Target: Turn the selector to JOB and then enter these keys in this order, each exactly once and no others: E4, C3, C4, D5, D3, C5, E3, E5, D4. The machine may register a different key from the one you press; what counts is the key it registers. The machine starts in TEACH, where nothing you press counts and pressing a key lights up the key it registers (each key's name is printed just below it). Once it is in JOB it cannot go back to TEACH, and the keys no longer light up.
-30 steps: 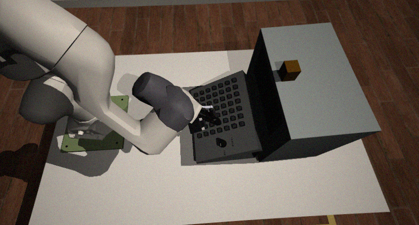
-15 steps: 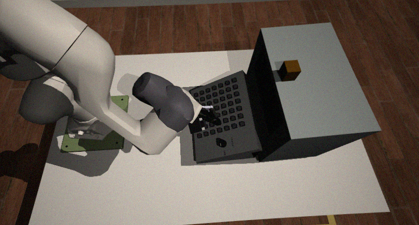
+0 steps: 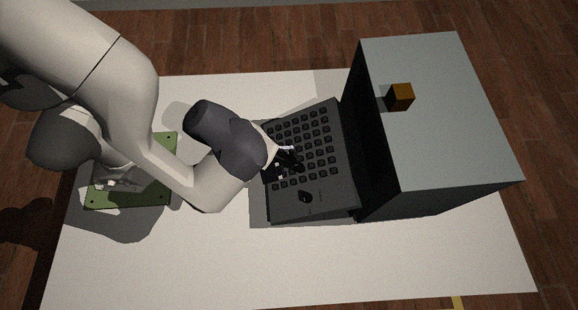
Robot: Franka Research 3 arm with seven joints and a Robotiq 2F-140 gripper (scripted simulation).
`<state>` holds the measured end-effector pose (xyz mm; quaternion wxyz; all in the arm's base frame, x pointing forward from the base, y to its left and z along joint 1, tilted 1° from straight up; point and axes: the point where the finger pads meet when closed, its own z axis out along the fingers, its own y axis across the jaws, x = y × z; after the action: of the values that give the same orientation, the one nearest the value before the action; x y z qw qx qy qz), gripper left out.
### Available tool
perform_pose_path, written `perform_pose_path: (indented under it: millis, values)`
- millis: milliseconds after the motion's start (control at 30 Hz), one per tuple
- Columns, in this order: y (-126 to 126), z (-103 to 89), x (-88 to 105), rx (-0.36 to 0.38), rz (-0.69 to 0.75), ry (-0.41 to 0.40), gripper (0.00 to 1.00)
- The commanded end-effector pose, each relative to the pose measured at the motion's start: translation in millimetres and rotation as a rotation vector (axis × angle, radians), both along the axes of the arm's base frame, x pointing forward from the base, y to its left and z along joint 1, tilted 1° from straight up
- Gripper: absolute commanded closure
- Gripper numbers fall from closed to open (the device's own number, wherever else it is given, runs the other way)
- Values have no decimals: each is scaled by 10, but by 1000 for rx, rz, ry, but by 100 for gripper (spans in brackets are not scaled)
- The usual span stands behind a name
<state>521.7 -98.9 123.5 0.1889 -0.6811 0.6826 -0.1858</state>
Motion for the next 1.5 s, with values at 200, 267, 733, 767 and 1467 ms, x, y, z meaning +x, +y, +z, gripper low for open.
perform_pose_path:
  millis: [200,267,733,767,1467]
  values:
    - [-8,-2,8,-4,0,-2,90]
    - [-8,5,3,-4,0,-2,90]
    - [-8,126,-69,-4,0,-2,90]
    - [-8,141,-78,-4,0,-2,90]
    - [30,303,-130,-4,0,-2,90]
